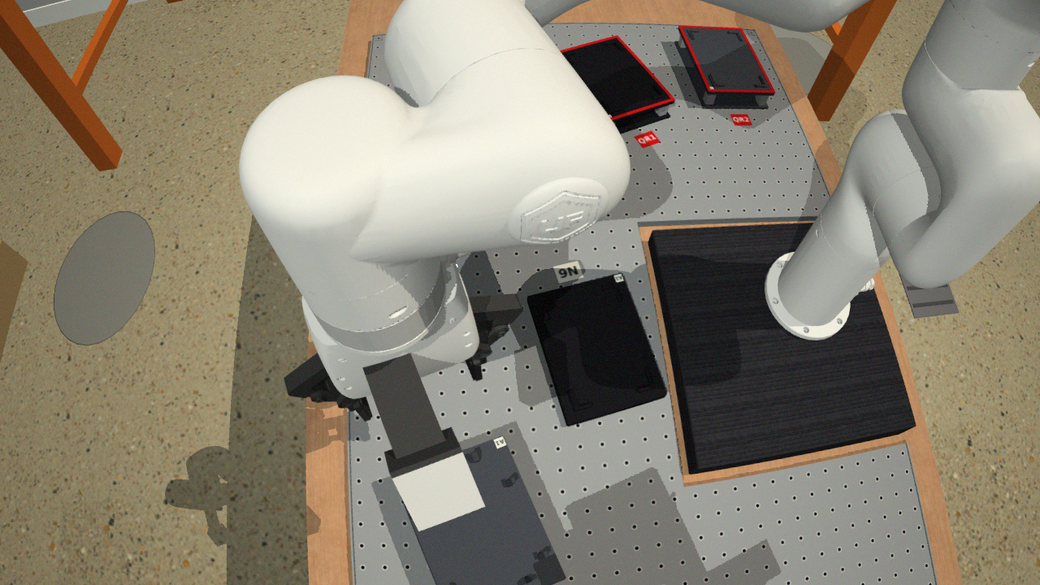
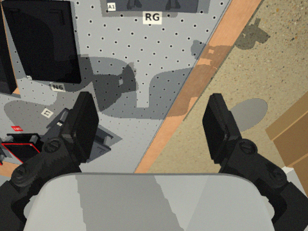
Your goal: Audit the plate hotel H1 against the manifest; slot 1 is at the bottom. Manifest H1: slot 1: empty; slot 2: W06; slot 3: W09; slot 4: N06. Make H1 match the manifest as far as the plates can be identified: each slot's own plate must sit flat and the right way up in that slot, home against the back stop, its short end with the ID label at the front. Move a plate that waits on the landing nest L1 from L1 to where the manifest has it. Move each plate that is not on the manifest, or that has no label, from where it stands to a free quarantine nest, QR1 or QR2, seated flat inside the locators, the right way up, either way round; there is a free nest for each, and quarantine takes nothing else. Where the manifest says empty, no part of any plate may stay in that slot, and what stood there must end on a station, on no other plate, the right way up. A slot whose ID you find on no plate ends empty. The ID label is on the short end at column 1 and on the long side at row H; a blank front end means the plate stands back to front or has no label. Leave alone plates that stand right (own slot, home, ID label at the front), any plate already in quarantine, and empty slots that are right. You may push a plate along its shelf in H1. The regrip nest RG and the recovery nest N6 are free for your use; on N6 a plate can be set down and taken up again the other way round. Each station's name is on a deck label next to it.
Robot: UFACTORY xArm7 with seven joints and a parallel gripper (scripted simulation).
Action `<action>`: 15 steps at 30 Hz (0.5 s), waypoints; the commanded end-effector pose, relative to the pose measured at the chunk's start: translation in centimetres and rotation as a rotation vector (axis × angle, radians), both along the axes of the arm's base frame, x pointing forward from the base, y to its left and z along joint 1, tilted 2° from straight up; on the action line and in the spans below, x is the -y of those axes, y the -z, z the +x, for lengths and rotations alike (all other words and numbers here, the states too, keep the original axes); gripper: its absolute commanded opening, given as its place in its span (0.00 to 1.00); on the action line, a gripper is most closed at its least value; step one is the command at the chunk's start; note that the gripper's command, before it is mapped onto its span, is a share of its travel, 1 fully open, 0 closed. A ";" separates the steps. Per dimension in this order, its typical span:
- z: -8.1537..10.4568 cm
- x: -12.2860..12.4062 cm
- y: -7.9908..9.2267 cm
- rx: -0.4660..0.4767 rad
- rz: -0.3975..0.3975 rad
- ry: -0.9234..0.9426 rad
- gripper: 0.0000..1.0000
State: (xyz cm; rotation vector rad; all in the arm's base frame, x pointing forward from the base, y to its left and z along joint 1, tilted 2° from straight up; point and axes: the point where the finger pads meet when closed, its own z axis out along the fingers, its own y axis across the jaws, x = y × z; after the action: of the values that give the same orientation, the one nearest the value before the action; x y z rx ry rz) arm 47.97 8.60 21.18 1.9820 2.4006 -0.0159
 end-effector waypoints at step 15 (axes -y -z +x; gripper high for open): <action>0.2 0.0 1.3 0.005 0.001 0.000 1.00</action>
State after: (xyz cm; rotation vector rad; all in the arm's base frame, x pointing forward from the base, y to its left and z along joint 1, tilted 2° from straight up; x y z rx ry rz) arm 48.01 8.57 19.69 1.9819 2.4004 -0.0155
